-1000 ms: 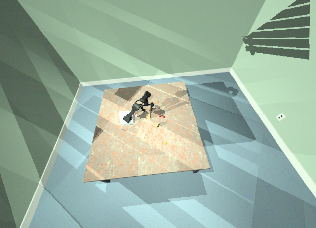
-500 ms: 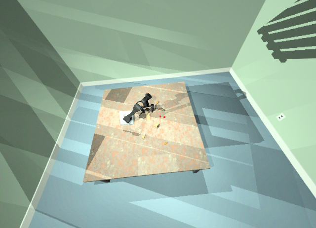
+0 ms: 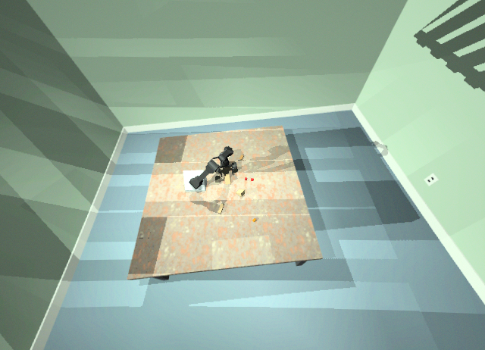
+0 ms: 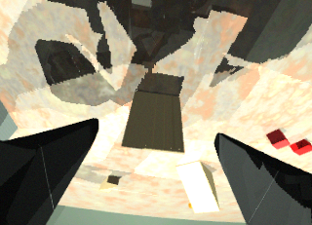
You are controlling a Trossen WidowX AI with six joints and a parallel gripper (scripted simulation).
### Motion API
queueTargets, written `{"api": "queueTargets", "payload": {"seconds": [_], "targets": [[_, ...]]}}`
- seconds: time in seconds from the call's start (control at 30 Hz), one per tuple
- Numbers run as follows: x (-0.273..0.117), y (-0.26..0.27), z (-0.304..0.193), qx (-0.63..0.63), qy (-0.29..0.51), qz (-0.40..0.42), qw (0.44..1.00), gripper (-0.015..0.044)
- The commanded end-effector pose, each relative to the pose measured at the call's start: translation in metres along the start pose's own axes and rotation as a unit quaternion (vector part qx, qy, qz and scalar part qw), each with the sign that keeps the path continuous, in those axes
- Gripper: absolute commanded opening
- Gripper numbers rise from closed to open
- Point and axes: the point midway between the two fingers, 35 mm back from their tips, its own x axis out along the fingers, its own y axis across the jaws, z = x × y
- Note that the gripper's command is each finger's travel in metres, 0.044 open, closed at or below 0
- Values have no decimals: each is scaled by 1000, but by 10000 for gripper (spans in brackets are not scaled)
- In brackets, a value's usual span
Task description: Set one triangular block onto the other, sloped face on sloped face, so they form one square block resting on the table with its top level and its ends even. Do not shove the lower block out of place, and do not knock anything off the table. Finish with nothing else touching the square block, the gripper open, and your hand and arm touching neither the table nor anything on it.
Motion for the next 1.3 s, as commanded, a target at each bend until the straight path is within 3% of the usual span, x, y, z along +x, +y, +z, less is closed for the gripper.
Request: {"api": "queueTargets", "payload": {"seconds": [0.0,0.87,1.17,1.27], "targets": [[6,-1,-2,1,-1,-3,1000,440],[46,3,-7,2,4,-2,1000,440],[46,3,-7,2,4,-2,1000,204],[46,3,-7,2,4,-2,1000,184]]}}
